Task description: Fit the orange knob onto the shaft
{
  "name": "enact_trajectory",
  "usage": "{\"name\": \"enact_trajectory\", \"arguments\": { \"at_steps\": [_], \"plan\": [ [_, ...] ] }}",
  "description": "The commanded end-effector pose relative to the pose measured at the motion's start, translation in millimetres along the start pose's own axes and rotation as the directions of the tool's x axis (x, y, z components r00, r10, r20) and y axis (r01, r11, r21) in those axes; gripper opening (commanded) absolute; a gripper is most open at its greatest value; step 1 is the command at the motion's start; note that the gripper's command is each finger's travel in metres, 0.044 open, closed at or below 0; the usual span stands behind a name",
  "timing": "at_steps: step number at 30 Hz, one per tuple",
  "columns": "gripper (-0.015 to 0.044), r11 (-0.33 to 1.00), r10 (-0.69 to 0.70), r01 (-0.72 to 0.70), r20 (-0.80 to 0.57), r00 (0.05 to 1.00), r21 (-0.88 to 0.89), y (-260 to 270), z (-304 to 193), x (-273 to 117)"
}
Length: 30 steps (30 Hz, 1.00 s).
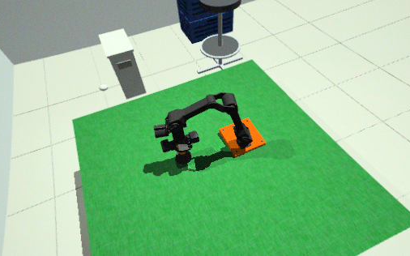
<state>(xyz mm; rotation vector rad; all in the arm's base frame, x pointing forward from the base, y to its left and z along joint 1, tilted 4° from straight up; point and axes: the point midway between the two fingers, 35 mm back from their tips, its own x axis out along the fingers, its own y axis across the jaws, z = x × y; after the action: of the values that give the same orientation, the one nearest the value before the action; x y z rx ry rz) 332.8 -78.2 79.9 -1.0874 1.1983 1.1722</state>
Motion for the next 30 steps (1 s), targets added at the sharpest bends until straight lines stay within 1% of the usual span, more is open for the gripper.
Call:
{"name": "enact_trajectory", "arguments": {
  "at_steps": [1,17,21,23,28,30],
  "plan": [
    [0.0000,1.000,-0.009,0.009,-0.002,1.000,-0.004,-4.0,-0.6,-4.3],
    [0.0000,1.000,-0.008,0.008,-0.002,1.000,-0.004,-2.0,-0.2,2.1],
    [0.0000,1.000,-0.008,0.008,-0.002,1.000,-0.004,-0.4,0.0,-2.1],
    [0.0000,1.000,-0.008,0.008,-0.002,1.000,-0.030,-0.2,0.0,-2.2],
    [0.0000,0.979,-0.008,0.007,-0.002,1.000,-0.202,3.2,0.3,-1.4],
    [0.0000,0.977,-0.008,0.007,-0.002,1.000,-0.212,4.5,0.5,-0.3]
  ]
}}
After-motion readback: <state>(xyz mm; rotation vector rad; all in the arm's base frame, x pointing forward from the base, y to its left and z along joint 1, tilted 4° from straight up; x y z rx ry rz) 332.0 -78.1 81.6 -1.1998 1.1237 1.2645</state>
